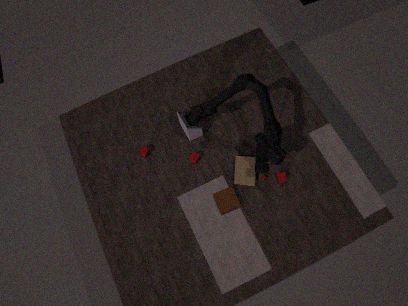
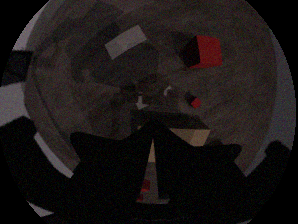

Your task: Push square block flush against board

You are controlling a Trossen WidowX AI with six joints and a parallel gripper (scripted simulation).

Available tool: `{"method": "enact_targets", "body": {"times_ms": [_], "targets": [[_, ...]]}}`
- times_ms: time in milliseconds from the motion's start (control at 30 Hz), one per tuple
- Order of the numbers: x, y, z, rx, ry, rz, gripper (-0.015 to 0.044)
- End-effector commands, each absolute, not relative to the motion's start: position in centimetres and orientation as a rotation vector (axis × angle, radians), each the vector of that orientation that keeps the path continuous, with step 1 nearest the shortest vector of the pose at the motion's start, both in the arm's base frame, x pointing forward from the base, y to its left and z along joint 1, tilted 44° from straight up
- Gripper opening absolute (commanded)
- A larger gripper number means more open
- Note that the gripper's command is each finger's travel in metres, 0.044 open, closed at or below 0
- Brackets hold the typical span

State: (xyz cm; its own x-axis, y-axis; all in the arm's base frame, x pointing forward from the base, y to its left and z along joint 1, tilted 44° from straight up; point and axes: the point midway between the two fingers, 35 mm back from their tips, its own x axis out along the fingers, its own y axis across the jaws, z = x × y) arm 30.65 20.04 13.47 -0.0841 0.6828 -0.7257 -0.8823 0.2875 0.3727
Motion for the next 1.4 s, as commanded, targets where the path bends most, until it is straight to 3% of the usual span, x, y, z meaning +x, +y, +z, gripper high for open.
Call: {"method": "enact_targets", "body": {"times_ms": [0, 200, 1367], "targets": [[30.4, 20.3, 14.1, -0.270, 0.981, 1.339, 0.0000], [30.0, 24.1, 10.2, -0.268, 0.979, 1.340, 0.0000], [28.5, 21.2, 7.6, -0.270, 0.983, 1.339, 0.0000]]}}
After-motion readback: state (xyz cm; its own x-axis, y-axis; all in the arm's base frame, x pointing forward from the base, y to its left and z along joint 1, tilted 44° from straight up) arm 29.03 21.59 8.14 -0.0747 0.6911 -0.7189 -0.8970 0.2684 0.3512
